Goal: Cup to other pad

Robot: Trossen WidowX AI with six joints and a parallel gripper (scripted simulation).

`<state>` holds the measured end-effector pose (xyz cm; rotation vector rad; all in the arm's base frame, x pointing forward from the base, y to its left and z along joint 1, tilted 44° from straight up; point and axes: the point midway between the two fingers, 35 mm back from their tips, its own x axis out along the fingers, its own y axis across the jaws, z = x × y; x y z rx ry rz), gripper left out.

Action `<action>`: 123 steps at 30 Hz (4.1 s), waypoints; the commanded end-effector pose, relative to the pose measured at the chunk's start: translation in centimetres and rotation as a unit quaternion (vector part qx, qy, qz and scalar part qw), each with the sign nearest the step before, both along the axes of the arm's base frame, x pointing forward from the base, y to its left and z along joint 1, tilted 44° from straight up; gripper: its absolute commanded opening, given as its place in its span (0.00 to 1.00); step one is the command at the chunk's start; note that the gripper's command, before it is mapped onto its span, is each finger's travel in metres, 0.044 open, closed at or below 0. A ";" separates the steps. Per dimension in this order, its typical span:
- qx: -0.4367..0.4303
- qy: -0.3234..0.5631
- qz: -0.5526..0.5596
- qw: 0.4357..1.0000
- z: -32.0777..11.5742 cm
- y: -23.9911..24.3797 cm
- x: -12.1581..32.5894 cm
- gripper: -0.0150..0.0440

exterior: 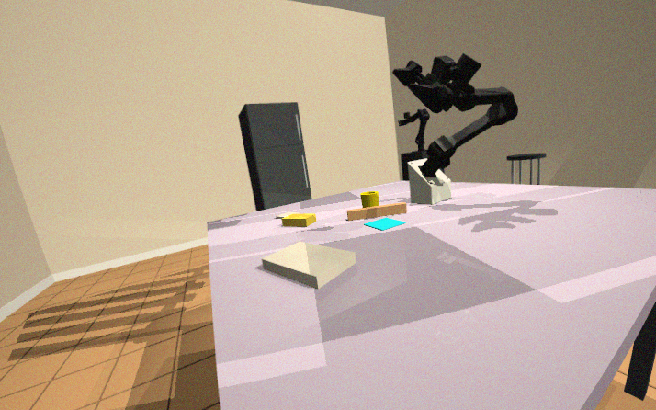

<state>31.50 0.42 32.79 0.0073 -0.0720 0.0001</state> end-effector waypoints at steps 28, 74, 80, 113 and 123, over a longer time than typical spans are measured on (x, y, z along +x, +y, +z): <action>-0.167 0.496 0.566 0.637 -38.1 -4.1 -9.0 0.54; -0.141 0.475 0.599 0.629 -42.6 -0.3 -10.3 0.54; -0.140 0.474 0.600 0.629 -43.2 0.3 -10.6 0.54; -0.145 0.473 0.600 0.628 -43.0 0.0 -10.3 0.25; -0.143 0.475 0.599 0.629 -40.4 -2.5 -9.9 0.25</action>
